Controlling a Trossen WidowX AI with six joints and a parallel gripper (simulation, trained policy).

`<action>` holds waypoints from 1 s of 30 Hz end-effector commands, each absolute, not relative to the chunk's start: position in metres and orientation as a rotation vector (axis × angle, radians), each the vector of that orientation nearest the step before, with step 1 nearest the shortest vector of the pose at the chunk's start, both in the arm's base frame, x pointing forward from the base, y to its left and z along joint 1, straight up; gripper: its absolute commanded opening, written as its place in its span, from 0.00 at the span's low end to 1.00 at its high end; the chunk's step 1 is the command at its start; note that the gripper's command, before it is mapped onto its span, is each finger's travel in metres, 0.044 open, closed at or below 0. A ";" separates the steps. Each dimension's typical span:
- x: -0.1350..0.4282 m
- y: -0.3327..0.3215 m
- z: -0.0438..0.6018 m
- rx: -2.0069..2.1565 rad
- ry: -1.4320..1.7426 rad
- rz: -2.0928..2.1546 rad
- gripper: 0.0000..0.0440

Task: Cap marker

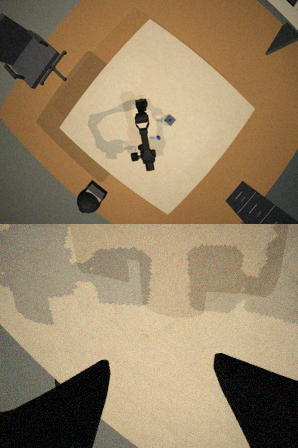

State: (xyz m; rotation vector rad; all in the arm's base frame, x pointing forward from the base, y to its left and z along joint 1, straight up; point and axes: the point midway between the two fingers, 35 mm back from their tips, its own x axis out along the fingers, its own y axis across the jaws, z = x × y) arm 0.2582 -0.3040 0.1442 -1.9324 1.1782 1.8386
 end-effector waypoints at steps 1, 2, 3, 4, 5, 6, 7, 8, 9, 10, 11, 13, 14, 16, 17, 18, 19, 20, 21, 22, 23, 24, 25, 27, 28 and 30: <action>0.266 -0.298 0.140 -1.933 1.138 1.852 0.72; 0.268 -0.296 0.140 -1.935 1.126 1.857 0.72; 0.269 -0.294 0.139 -1.937 1.114 1.862 0.72; 0.271 -0.292 0.138 -1.939 1.102 1.867 0.72; 0.273 -0.290 0.137 -1.940 1.089 1.873 0.72; 0.274 -0.287 0.137 -1.941 1.077 1.878 0.72; 0.276 -0.285 0.136 -1.942 1.064 1.883 0.72; 0.278 -0.282 0.135 -1.943 1.051 1.889 0.72; 0.279 -0.280 0.135 -1.944 1.038 1.894 0.72; 0.281 -0.277 0.134 -1.945 1.025 1.900 0.72; 0.282 -0.275 0.133 -1.945 1.012 1.905 0.72; 0.285 -0.270 0.132 -1.946 0.985 1.916 0.72; 0.286 -0.267 0.132 -1.946 0.972 1.921 0.72; 0.289 -0.261 0.130 -1.946 0.945 1.931 0.72; 0.290 -0.259 0.130 -1.946 0.931 1.937 0.72; 0.291 -0.256 0.129 -1.946 0.918 1.942 0.72; 0.292 -0.253 0.129 -1.946 0.904 1.947 0.72; 0.294 -0.250 0.128 -1.946 0.890 1.952 0.72; 0.295 -0.247 0.128 -1.946 0.876 1.957 0.72; 0.296 -0.245 0.128 -1.945 0.862 1.962 0.72; 0.297 -0.242 0.127 -1.945 0.848 1.967 0.72; 0.298 -0.239 0.127 -1.945 0.834 1.972 0.71; 0.300 -0.236 0.127 -1.944 0.820 1.977 0.71; 0.302 -0.229 0.126 -1.943 0.792 1.986 0.71; 0.303 -0.226 0.126 -1.943 0.778 1.991 0.71; 0.305 -0.220 0.125 -1.941 0.750 2.000 0.71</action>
